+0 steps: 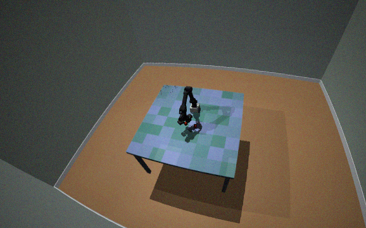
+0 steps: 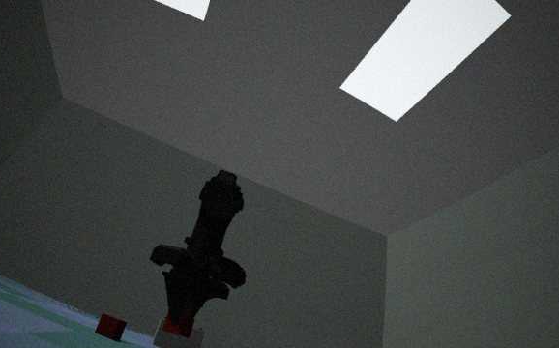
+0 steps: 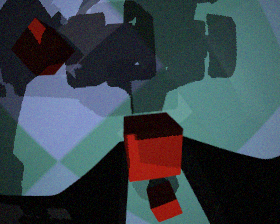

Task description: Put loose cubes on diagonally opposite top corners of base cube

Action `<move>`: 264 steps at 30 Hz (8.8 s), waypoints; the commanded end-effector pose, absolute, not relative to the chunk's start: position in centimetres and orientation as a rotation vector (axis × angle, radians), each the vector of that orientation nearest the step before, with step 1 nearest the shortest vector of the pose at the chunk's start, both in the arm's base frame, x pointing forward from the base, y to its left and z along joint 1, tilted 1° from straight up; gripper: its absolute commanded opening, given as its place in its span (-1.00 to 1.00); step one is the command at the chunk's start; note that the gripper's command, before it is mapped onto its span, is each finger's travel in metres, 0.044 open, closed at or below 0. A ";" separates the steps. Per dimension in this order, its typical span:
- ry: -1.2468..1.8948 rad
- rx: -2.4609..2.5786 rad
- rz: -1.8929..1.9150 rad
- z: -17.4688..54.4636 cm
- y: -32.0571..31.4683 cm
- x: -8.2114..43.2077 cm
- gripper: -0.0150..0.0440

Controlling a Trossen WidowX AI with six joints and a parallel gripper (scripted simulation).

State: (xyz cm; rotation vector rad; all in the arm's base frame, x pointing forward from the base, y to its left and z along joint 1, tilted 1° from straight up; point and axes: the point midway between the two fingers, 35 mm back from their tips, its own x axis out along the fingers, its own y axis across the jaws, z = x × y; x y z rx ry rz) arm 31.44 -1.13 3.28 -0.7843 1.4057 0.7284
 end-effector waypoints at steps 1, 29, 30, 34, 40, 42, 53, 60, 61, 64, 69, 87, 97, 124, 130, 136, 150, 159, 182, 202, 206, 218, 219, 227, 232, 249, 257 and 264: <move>1.403 -0.784 0.730 4.4 -1.0 31.5 -0.14; 1.421 -0.764 0.715 9.4 0.6 30.7 -0.14; 1.421 -0.762 0.713 9.3 0.9 30.6 -0.14; 1.423 -0.753 0.706 8.7 2.1 30.4 -0.14; 1.427 -0.740 0.696 7.8 3.8 29.9 -0.14; 1.428 -0.735 0.693 7.5 4.3 29.8 -0.14; 1.435 -0.711 0.674 5.9 7.3 28.5 -0.14; 1.439 -0.699 0.665 5.2 8.6 27.8 -0.14; 1.439 -0.699 0.665 5.2 8.6 27.8 -0.14; 1.439 -0.699 0.665 5.2 8.6 27.8 -0.14; 1.439 -0.699 0.665 5.2 8.6 27.8 -0.14; 1.440 -0.697 0.662 2.5 8.6 27.8 -0.14; 1.439 -0.698 0.663 2.3 8.6 27.8 -0.14; 1.438 -0.701 0.668 4.3 8.6 27.8 0.20; 1.438 -0.701 0.668 5.4 8.7 27.7 0.20; 1.427 -0.734 0.697 5.6 6.8 28.3 0.41; 1.370 -0.911 0.854 8.3 -4.4 28.9 0.41; 1.330 -1.022 0.954 10.1 -11.1 27.0 0.41; 1.327 -1.030 0.962 2.5 -11.8 26.9 0.41; 1.327 -1.030 0.962 -0.4 -11.9 27.0 0.41; 1.327 -1.030 0.962 -0.8 -11.9 27.0 0.41; 1.327 -1.030 0.962 -0.3 -11.9 27.1 -0.14; 1.327 -1.030 0.962 0.0 -11.9 27.1 -0.14; 1.327 -1.031 0.962 2.4 -12.0 27.4 -0.14; 1.327 -1.031 0.961 4.0 -12.0 27.4 -0.14; 1.327 -1.030 0.962 9.4 -11.7 26.9 -0.14; 1.331 -1.018 0.950 10.2 -10.9 27.1 -0.14; 1.344 -0.984 0.919 10.0 -9.1 28.1 -0.14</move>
